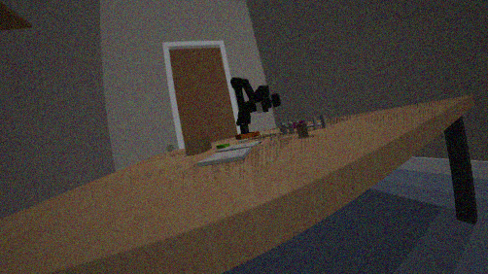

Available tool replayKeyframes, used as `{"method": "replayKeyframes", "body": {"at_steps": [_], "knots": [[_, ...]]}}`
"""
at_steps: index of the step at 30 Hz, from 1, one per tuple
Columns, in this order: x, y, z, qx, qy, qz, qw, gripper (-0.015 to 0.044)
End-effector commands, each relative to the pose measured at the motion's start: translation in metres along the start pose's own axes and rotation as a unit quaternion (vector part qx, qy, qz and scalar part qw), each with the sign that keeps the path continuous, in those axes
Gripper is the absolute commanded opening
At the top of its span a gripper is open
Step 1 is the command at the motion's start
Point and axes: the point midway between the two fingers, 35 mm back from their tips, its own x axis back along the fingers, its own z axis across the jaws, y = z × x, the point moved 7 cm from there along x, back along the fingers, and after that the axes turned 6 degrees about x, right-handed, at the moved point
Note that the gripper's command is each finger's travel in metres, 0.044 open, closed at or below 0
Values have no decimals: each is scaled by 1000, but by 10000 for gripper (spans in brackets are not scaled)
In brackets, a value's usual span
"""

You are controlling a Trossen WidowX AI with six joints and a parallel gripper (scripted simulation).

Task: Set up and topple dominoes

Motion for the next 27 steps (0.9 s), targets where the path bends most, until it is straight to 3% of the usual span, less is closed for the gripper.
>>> {"method": "replayKeyframes", "body": {"at_steps": [1, 15, 27], "knots": [[3, 0, -3, -4, -3, -6, 1000, 107], [3, -1, -2, -4, -4, -6, 1000, 107], [-5, -27, 6, -7, -6, 1, 1000, 107]]}}
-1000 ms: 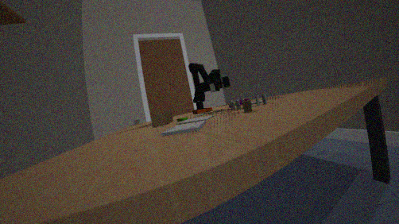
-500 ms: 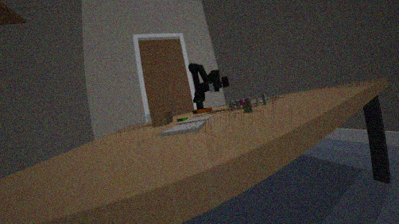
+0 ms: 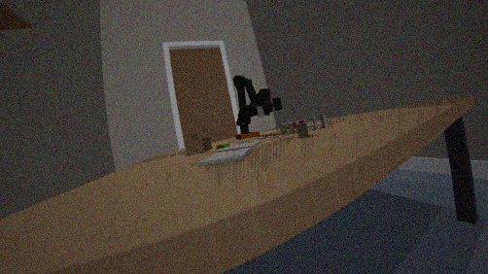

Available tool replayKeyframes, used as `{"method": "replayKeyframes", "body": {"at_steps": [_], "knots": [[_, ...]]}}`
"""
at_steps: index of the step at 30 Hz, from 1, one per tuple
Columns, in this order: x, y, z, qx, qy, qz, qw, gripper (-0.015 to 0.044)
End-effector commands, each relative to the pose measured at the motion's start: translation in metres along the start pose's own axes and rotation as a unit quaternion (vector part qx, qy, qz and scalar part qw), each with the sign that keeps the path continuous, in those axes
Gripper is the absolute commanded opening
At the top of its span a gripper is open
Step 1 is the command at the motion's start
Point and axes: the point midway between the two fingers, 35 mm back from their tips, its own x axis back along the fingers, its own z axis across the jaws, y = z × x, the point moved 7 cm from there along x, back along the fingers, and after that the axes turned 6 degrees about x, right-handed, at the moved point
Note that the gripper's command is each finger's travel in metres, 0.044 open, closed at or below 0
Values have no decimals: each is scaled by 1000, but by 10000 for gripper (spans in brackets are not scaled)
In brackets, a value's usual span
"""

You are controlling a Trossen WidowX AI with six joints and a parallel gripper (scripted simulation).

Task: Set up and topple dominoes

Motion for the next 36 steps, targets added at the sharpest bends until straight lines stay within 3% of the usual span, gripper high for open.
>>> {"method": "replayKeyframes", "body": {"at_steps": [1, 36], "knots": [[-3, -10, 2, -4, -3, 2, 1000, 107], [-12, -87, 5, -9, -10, 20, 1000, 107]]}}
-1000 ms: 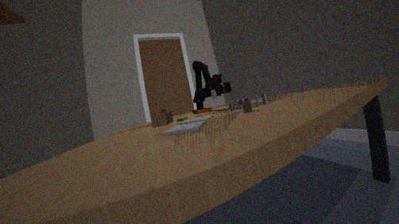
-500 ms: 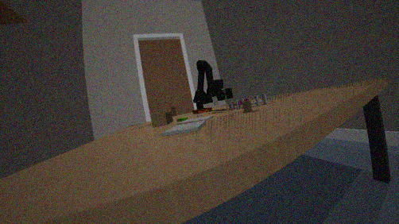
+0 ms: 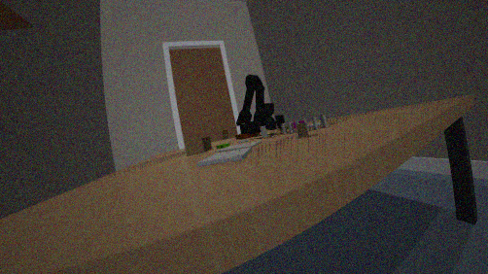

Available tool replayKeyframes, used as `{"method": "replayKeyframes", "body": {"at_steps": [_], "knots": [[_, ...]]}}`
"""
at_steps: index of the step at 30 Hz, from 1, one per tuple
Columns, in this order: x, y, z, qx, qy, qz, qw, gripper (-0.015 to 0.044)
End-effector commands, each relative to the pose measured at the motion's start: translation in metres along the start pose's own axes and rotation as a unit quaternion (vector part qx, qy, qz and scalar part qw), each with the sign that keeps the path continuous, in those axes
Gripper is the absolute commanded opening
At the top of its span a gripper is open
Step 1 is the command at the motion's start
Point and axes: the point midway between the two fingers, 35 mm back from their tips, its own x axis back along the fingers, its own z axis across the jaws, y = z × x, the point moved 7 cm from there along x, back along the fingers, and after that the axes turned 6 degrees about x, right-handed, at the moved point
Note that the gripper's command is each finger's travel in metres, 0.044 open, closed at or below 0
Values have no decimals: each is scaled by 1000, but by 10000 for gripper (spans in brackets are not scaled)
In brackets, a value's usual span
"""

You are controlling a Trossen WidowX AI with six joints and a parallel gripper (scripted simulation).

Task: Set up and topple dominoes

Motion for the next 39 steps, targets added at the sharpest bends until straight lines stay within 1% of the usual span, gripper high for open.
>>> {"method": "replayKeyframes", "body": {"at_steps": [1, 8, 20, 21, 25, 31, 34, 36, 37, 39], "knots": [[-1, -2, 0, -6, -2, -2, 1000, 107], [-1, -2, 0, -6, -2, -2, 1000, 107], [-1, -2, 0, -6, -2, -2, 1000, 422], [-1, -2, 0, -6, -2, -2, 1000, 440], [0, 3, 0, -6, -2, -2, 1000, 440], [5, 43, -3, -3, 0, -1, 1000, 440], [6, 47, -4, -2, 0, -1, 1000, 440], [5, 58, -1, -31, -2, -12, 999, 440], [4, 71, 2, -66, -3, -27, 997, 440], [-6, 73, 10, -57, 5, -12, 998, 440]]}}
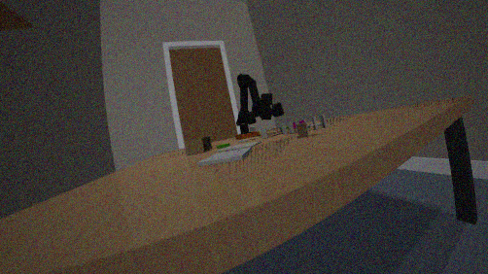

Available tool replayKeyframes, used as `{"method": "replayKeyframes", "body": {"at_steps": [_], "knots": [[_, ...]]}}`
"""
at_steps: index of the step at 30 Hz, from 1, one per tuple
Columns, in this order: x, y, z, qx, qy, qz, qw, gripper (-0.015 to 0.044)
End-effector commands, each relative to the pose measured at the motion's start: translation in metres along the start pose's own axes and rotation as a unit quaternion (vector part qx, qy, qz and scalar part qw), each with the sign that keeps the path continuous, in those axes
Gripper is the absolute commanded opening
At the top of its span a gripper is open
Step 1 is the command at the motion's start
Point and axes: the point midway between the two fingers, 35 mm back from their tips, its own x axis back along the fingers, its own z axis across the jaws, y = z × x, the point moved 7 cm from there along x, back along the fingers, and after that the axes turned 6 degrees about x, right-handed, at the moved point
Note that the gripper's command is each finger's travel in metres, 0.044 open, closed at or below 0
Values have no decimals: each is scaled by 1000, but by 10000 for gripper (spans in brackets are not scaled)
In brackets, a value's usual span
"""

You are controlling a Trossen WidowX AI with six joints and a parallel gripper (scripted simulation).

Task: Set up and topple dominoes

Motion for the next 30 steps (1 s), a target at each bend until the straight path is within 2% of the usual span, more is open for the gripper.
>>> {"method": "replayKeyframes", "body": {"at_steps": [1, 6, 15, 16, 30], "knots": [[-14, 17, 15, -19, 12, 7, 1000, 440], [-38, 16, 31, 21, 32, 65, 997, 440], [-91, 29, 43, 90, 72, 299, 947, 440], [-97, 38, 45, 77, 81, 307, 945, 440], [-105, 71, 26, 56, 86, 476, 873, 440]]}}
